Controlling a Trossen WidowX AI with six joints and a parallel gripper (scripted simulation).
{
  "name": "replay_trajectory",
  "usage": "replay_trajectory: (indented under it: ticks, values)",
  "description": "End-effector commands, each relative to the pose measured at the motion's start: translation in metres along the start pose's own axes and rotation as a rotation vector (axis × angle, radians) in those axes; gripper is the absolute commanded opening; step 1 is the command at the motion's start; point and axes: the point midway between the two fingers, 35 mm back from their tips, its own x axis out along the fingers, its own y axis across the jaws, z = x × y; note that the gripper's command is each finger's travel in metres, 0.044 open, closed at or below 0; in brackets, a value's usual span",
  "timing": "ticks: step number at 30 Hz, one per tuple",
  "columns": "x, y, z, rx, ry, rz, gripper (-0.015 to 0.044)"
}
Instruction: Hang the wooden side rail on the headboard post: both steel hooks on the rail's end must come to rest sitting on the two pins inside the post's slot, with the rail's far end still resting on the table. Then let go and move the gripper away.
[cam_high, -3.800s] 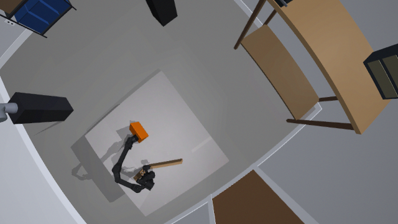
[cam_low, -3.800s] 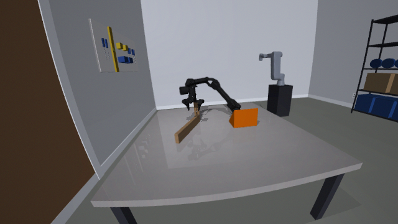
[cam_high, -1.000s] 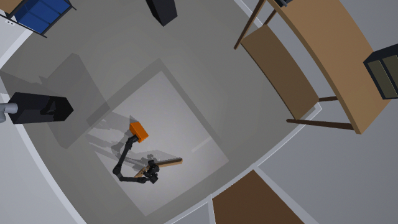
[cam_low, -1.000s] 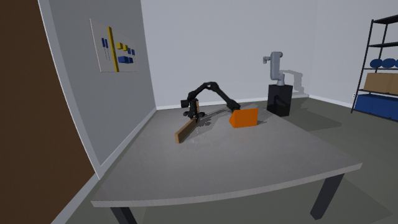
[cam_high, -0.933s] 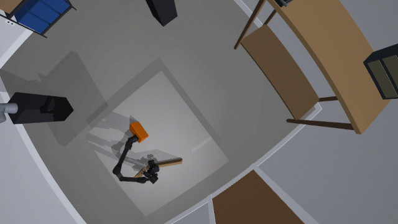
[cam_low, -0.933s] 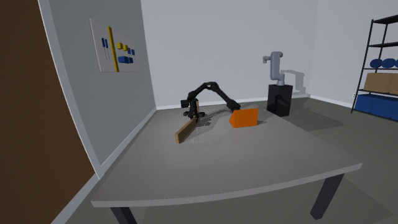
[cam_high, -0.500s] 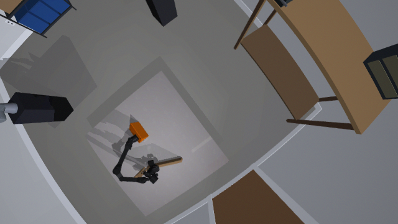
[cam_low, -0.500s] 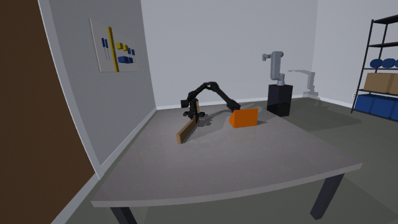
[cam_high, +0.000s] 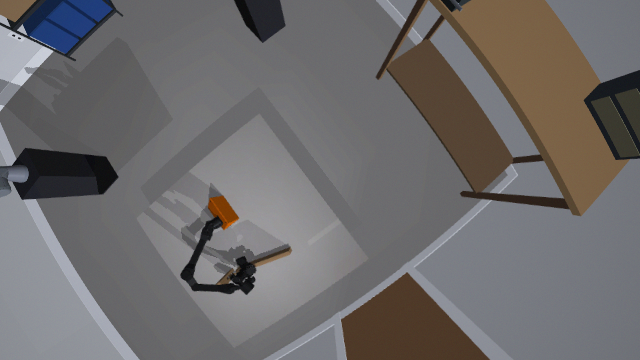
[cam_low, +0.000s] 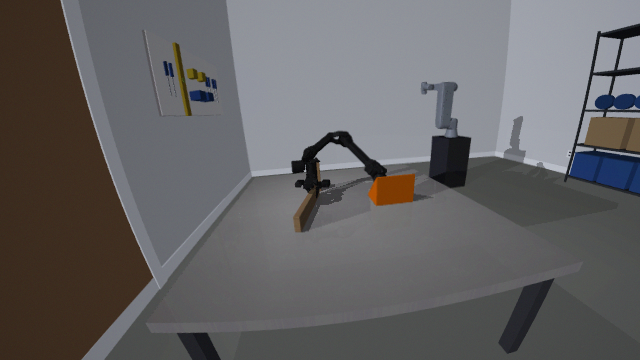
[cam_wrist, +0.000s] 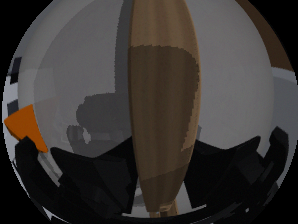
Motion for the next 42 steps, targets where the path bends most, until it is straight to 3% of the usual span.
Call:
replay_trajectory:
  ticks: [1,24,42]
  values:
    - [0.000,0.007,0.000,-0.060,0.001,0.004,0.0000]
    - [0.000,0.028,-0.004,-0.262,0.001,0.005,0.0000]
    - [-0.001,0.022,-0.004,-0.266,0.001,0.005,0.0000]
